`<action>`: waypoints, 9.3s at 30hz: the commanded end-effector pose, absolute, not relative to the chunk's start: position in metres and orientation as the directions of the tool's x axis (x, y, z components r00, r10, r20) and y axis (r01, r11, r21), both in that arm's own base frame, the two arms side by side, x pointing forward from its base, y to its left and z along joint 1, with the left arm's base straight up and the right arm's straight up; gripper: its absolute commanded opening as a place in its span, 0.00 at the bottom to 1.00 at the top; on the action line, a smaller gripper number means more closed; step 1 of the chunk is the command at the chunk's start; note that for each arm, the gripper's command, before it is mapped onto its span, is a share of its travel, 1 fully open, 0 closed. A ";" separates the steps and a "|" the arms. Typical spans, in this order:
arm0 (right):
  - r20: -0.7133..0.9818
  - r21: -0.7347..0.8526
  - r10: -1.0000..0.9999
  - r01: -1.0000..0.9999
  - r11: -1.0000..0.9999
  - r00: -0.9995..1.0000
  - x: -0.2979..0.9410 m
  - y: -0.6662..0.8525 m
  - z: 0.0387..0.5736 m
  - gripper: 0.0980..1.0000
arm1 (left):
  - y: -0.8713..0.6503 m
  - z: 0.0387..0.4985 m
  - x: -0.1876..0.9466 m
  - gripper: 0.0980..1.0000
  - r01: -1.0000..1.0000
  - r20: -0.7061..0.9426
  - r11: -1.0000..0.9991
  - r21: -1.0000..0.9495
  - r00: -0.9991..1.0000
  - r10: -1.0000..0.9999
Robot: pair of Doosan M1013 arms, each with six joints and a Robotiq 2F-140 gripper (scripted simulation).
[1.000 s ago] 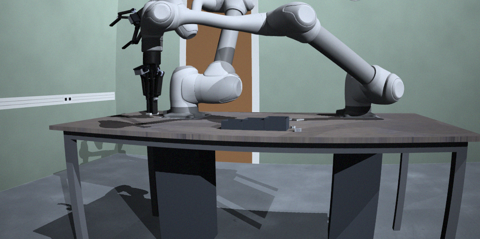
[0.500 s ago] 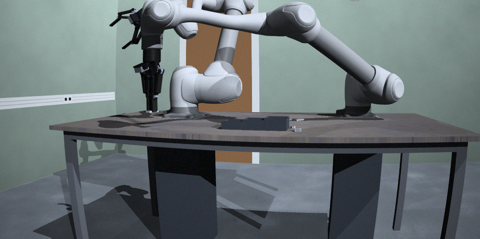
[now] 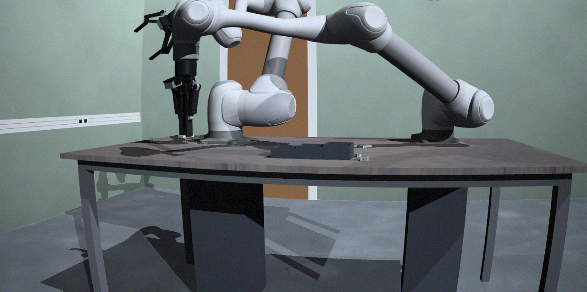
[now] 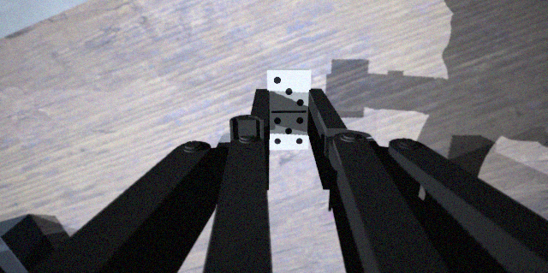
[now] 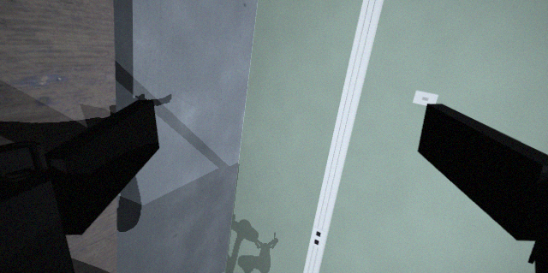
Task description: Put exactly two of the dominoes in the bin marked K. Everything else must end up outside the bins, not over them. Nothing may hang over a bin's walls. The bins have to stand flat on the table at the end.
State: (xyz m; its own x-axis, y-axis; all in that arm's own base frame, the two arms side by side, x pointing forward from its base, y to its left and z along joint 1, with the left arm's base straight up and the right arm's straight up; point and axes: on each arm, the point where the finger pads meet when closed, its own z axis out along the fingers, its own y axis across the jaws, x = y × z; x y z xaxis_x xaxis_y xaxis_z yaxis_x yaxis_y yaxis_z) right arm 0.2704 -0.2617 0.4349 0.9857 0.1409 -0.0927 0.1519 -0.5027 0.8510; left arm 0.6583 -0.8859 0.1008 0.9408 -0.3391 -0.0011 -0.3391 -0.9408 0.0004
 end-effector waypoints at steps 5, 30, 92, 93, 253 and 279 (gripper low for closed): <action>-0.094 0.853 0.144 0.155 -0.499 0.985 0.269 -0.263 0.435 1.00 | -0.885 0.108 0.658 0.13 -0.334 0.002 -0.942 -0.001 0.942 -0.334; -0.094 0.853 0.144 0.155 -0.499 0.985 0.269 -0.263 0.435 1.00 | -0.807 0.106 0.649 0.13 -0.339 0.005 -0.941 0.001 0.941 -0.339; -0.094 0.853 0.144 0.155 -0.499 0.985 0.269 -0.263 0.435 1.00 | -0.480 0.105 0.600 0.13 -0.340 0.005 -0.941 0.000 0.941 -0.340; -0.094 0.853 0.144 0.155 -0.499 0.985 0.269 -0.263 0.435 1.00 | -0.474 0.105 0.599 0.13 -0.340 0.005 -0.941 0.000 0.941 -0.340; -0.094 0.853 0.144 0.155 -0.499 0.985 0.269 -0.263 0.435 1.00 | -0.392 0.053 0.586 0.19 0.999 0.000 -0.050 0.001 0.050 0.999; -0.094 0.853 0.144 0.155 -0.499 0.985 0.269 -0.263 0.435 1.00 | -0.392 0.086 0.587 0.19 0.999 0.001 -0.048 0.005 0.048 0.999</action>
